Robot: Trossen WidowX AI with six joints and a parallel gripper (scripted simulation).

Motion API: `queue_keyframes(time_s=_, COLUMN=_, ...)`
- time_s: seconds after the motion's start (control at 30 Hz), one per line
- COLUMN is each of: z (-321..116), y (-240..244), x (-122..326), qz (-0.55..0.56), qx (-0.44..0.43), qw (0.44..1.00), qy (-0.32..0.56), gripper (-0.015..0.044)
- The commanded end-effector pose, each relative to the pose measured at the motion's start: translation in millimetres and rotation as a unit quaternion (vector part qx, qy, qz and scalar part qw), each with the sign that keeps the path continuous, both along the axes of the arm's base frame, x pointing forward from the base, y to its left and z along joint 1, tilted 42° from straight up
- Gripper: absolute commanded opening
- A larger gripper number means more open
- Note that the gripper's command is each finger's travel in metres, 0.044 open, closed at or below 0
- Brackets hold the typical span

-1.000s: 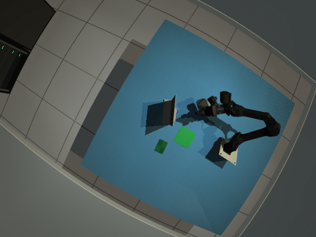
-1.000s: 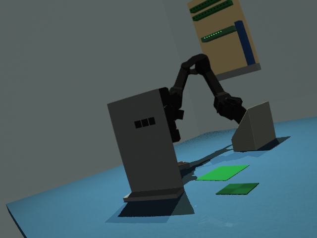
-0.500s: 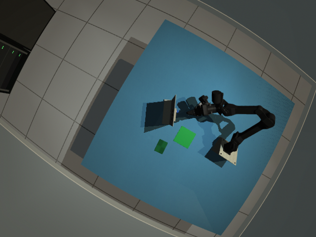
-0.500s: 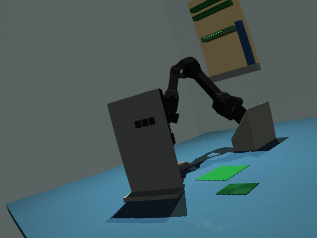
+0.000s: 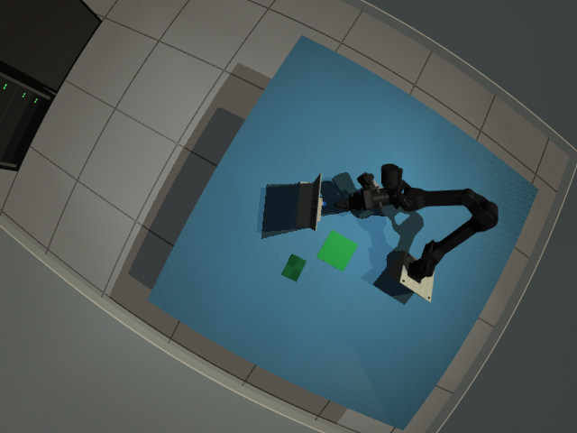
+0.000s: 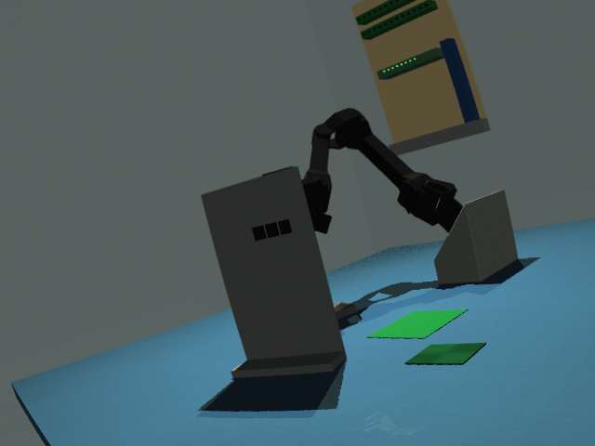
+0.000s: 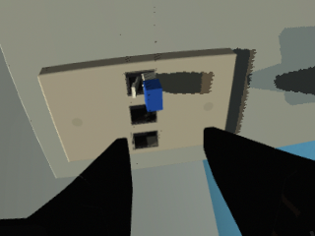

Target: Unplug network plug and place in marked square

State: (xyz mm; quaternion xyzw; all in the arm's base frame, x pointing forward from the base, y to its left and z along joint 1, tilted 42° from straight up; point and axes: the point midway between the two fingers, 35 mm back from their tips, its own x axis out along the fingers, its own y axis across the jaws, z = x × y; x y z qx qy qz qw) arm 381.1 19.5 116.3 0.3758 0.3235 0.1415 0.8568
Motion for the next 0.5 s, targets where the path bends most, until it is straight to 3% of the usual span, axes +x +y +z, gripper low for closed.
queue_keyframes(time_s=0.0, z=1, y=3, x=7, qz=0.0, qx=0.001, qw=1.0, qy=-0.003, gripper=0.0156)
queue_keyframes(time_s=0.47, z=-5, y=10, x=26, qz=0.0, qx=0.001, qw=1.0, qy=-0.003, gripper=0.0156)
